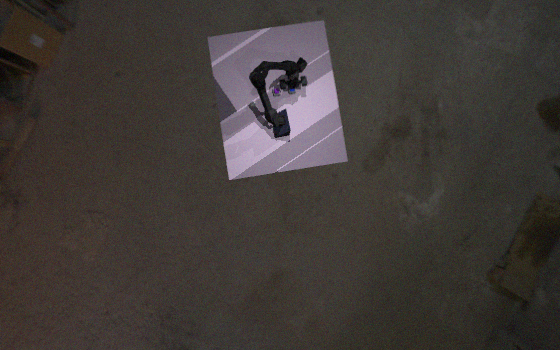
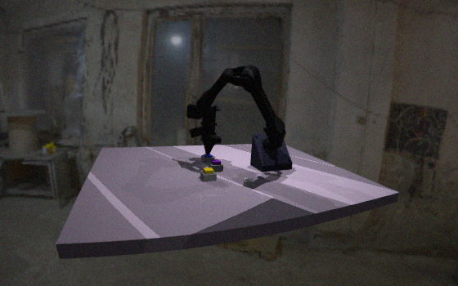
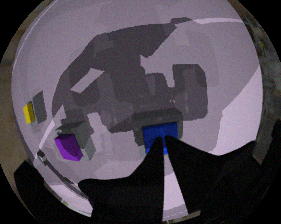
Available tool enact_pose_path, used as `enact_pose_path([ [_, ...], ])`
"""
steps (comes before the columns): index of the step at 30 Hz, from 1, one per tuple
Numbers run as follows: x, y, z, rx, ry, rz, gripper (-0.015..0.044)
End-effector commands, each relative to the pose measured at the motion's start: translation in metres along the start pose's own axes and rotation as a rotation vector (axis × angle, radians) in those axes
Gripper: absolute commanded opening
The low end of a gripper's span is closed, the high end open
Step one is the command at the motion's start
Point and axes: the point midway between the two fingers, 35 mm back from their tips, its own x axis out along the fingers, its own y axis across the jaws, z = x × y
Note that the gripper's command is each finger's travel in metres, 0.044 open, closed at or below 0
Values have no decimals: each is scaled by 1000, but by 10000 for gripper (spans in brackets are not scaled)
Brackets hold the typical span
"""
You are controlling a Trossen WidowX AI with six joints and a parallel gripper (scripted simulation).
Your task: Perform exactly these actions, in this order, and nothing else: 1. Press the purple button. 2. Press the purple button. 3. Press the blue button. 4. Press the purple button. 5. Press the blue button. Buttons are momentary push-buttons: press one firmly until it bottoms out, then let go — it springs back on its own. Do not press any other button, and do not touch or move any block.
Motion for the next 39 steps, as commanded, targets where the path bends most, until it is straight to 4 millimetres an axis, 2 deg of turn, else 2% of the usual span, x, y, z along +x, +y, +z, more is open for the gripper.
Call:
enact_pose_path([
  [1, 2, 1, -2, 6, 4, 5, 20],
  [5, -30, 0, -1, 6, 4, 3, 20],
  [9, -36, 0, -1, 7, 5, 3, 20],
  [10, -43, 0, -1, 7, 5, 2, 20],
  [13, -85, -1, 0, 7, 5, 1, 20],
  [15, -95, 0, -1, 7, 6, 1, 20],
  [18, -95, 0, -1, 7, 6, 1, 20],
  [20, -96, 10, 0, 8, 6, 0, 20],
  [26, -96, 95, 2, 9, 6, 5, 20],
  [28, -95, 114, 0, 9, 7, 8, 20],
  [34, -92, 116, -1, 9, 7, 9, 20],
  [39, -35, 117, -1, 8, 7, 11, 20],
])
